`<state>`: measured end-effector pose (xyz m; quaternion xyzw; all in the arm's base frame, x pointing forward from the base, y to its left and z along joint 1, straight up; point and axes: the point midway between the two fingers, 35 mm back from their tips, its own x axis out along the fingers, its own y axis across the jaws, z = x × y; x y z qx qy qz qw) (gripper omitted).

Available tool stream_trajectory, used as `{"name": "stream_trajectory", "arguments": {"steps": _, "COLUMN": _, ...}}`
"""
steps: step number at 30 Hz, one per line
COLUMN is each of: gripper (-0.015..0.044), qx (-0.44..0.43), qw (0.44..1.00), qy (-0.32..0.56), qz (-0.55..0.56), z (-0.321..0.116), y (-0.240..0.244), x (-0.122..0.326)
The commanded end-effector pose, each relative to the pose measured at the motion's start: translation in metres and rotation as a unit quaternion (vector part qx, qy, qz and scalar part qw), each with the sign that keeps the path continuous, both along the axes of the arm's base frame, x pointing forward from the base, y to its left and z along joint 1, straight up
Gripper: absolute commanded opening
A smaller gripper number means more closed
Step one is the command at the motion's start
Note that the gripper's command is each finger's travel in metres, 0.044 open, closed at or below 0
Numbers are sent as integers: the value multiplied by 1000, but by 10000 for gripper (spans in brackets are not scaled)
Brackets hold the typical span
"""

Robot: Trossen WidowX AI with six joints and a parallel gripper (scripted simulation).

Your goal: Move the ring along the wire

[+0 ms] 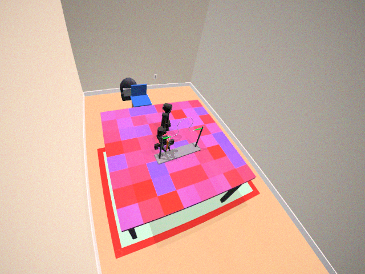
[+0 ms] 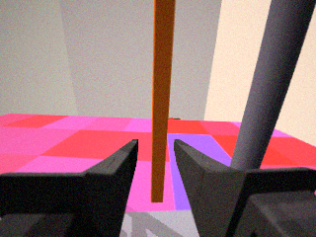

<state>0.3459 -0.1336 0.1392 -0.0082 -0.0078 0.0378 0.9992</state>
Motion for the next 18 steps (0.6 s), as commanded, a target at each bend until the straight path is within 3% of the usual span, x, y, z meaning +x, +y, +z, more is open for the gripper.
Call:
{"name": "stream_trajectory", "arguments": {"steps": 1, "gripper": 160, "qx": 2, "qw": 1000, "qy": 0, "qz": -2, "z": 0, "y": -1, "x": 1}}
{"name": "stream_trajectory", "arguments": {"steps": 13, "gripper": 160, "qx": 2, "qw": 1000, "qy": 0, "qz": -2, "z": 0, "y": -1, "x": 1}}
{"name": "stream_trajectory", "arguments": {"steps": 18, "gripper": 29, "qx": 0, "qw": 1000, "qy": -1, "qz": 0, "z": 1, "y": 0, "x": 1}}
